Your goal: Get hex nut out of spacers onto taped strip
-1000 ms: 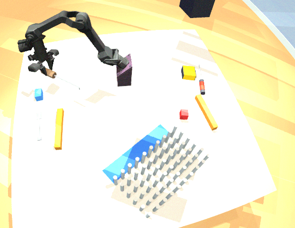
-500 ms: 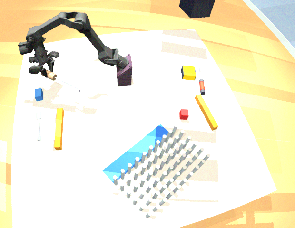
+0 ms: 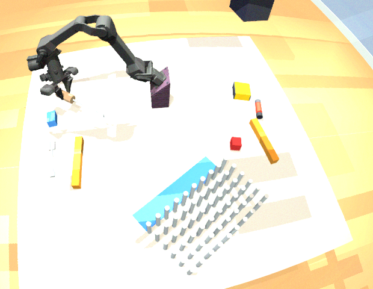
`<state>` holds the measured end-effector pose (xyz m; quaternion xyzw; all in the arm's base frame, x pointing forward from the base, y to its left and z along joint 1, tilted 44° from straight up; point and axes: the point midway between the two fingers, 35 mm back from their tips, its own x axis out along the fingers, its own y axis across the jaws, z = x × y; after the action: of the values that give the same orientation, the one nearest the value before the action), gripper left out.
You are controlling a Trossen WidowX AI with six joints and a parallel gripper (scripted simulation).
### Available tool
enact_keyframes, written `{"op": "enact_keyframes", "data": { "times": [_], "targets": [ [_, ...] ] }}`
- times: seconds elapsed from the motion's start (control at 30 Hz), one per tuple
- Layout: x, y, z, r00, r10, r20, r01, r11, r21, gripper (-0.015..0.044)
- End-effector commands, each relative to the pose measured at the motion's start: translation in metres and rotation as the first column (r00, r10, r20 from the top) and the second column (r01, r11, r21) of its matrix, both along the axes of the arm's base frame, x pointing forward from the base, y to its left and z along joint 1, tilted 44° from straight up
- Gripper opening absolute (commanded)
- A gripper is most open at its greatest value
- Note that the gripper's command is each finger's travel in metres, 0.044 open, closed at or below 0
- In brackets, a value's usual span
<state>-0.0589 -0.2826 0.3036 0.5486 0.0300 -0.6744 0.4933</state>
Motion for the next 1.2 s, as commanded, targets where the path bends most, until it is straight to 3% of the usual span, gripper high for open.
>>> {"op": "enact_keyframes", "data": {
  "times": [0.0,1.17],
  "targets": [
    [-0.001,-0.004,-0.006,1.000,-0.003,0.005,0.003,1.000,0.008,0.0000],
    [-0.008,-0.027,-0.033,1.000,-0.003,0.005,0.003,1.000,0.008,0.0000]
  ]
}}
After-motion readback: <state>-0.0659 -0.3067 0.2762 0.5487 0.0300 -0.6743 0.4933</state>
